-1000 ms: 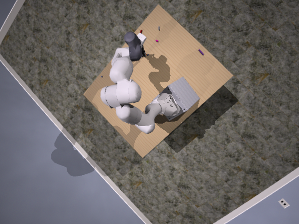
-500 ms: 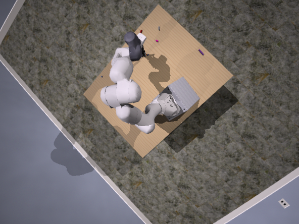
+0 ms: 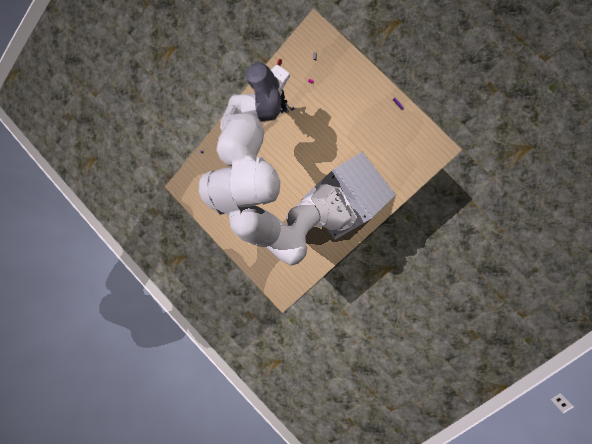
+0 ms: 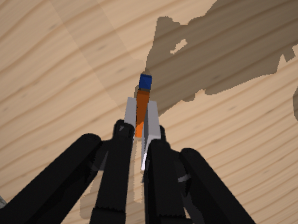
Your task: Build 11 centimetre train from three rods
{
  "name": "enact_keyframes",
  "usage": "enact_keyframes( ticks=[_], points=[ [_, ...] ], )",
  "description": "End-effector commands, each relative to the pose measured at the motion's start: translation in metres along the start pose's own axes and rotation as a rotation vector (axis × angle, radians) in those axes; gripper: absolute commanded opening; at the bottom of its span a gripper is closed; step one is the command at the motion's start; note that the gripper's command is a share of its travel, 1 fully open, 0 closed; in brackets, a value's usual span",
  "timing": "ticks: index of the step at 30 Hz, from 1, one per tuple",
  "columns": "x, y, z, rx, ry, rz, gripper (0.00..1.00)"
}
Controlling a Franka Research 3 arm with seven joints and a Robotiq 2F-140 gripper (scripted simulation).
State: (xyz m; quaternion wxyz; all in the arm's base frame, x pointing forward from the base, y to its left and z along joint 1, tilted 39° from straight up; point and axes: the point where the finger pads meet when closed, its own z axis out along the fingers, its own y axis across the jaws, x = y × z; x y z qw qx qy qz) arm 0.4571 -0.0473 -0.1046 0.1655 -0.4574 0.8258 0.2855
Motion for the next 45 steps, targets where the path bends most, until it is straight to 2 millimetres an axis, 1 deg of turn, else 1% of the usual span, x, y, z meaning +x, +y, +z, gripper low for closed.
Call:
enact_keyframes(
  ticks=[1,22,45],
  points=[
    [0.0,-0.001,0.0,0.001,-0.002,0.007,0.12],
    [0.0,-0.001,0.01,0.001,-0.002,0.007,0.12],
    [0.0,-0.001,0.01,0.001,-0.002,0.007,0.12]
  ],
)
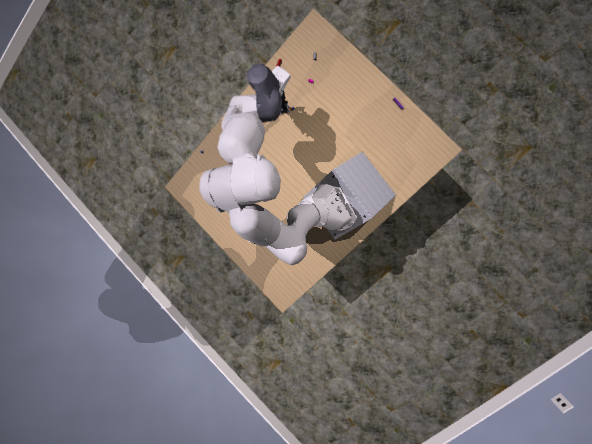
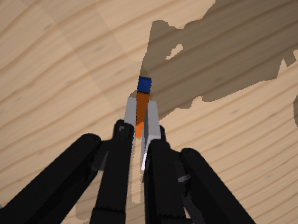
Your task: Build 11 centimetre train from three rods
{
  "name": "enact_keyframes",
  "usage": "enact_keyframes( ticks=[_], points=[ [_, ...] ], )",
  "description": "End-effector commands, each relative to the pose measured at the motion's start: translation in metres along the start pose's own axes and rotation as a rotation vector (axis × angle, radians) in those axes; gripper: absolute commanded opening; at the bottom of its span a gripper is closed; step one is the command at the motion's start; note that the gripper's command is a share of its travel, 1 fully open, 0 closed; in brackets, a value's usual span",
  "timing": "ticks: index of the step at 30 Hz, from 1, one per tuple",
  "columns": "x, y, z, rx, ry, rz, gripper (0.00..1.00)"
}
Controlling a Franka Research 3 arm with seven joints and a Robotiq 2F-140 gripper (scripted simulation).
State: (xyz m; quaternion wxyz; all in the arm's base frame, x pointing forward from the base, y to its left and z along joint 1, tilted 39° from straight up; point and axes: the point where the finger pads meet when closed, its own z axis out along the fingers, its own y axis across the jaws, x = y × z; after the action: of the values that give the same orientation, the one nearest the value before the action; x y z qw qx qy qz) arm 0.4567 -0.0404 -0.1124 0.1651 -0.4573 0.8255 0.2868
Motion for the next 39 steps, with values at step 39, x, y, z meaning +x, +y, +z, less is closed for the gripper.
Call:
enact_keyframes(
  ticks=[39],
  points=[
    [0.0001,-0.0019,0.0,0.004,-0.001,0.006,0.23]
  ],
)
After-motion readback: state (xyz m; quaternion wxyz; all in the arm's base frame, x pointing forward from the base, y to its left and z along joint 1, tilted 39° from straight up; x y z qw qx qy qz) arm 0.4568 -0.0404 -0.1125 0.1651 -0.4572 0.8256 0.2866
